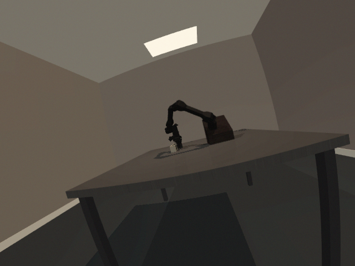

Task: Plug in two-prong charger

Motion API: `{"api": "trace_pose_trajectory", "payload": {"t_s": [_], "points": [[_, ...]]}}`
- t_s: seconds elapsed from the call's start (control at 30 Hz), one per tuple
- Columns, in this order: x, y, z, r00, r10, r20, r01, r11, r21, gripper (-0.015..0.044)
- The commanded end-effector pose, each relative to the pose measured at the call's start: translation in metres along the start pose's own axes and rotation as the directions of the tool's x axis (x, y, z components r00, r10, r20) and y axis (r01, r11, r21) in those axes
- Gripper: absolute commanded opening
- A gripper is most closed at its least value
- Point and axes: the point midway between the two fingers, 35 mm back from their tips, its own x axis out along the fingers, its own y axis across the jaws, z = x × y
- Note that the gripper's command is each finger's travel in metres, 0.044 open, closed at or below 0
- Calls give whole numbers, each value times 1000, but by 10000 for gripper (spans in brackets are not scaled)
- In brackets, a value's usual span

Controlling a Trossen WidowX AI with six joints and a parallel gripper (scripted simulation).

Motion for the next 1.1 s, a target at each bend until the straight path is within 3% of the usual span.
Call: {"api": "trace_pose_trajectory", "payload": {"t_s": [0.0, 1.07], "points": [[1, 0, -2, 1000, 1, 1, -1, 1000, -7, 440], [2, -1, -18, 1000, 0, 9, 1, 1000, -13, 440]]}}
